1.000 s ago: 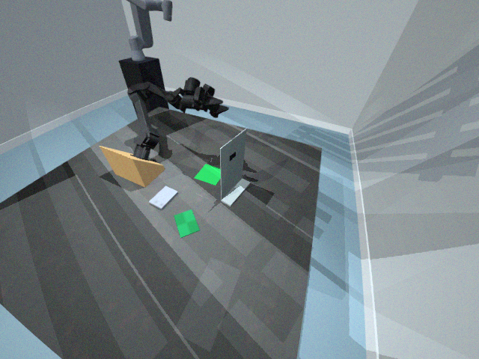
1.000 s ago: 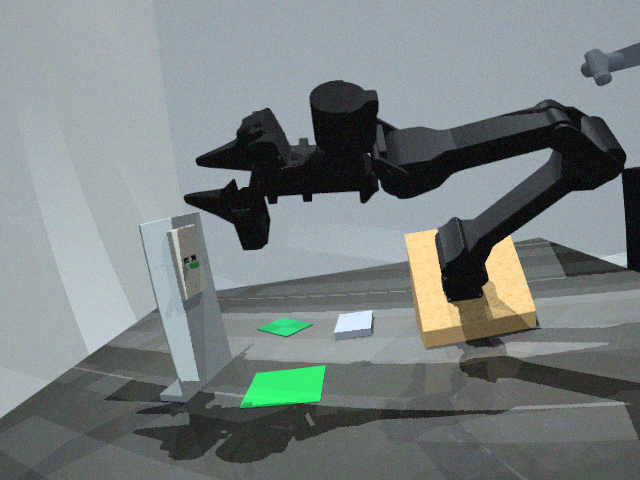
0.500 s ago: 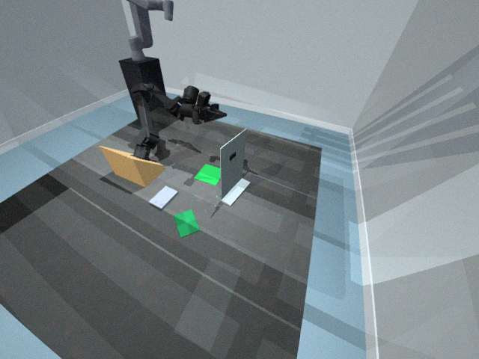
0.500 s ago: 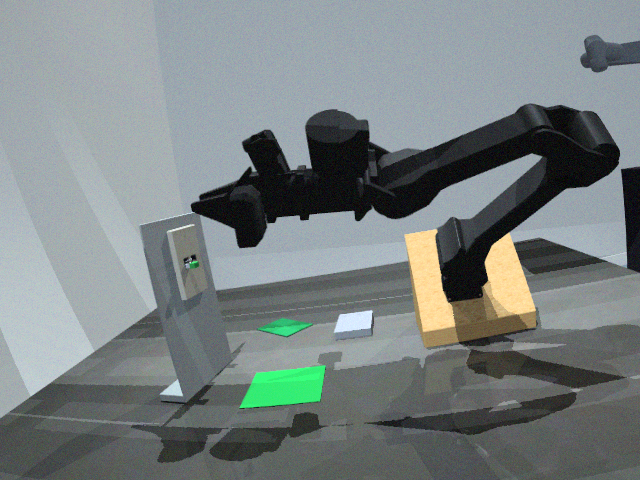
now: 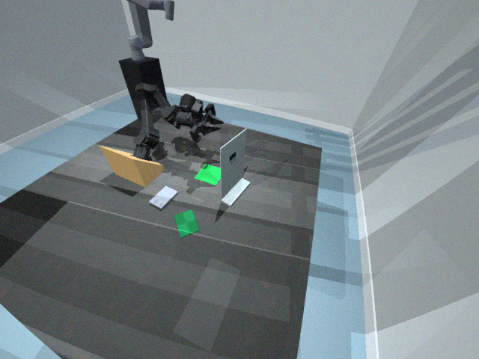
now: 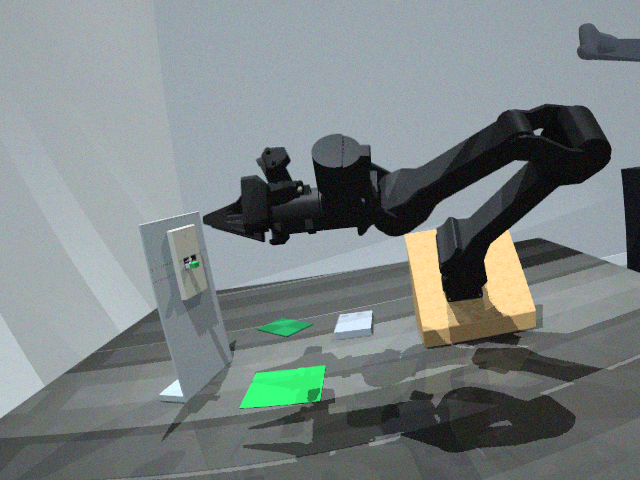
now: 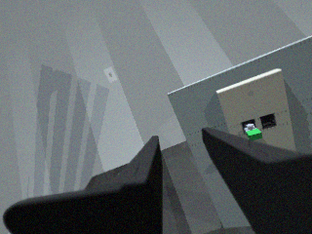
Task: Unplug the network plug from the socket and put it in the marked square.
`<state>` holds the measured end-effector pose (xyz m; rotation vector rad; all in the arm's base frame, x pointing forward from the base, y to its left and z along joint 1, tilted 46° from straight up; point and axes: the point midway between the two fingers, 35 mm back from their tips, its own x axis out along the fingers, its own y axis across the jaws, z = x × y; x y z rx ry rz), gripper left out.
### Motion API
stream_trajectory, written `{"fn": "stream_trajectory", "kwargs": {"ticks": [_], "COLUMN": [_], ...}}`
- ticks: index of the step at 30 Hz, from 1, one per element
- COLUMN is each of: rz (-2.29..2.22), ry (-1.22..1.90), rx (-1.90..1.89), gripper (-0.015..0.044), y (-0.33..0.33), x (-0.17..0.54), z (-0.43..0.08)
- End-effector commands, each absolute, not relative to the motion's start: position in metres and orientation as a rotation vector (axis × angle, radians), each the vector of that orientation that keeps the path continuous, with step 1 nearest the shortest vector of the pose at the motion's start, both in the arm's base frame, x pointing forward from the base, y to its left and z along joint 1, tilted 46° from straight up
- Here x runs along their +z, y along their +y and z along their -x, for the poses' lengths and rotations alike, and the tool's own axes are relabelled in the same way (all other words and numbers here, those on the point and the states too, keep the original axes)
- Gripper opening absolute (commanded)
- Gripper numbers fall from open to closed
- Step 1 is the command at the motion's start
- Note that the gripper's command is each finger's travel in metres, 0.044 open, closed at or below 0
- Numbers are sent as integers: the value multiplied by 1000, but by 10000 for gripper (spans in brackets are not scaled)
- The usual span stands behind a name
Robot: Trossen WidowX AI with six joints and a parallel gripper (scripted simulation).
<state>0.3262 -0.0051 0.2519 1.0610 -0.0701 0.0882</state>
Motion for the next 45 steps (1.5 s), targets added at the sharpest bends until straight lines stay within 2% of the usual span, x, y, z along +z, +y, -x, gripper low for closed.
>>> {"fn": "stream_trajectory", "kwargs": {"ticks": [1, 34, 45], "rz": [-1211, -2345, -2364], "ry": [-53, 86, 91], "rx": [100, 145, 143], "gripper": [156, 156, 156], "y": [-5, -4, -5], "x": [238, 163, 162], "z": [-325, -288, -293]}}
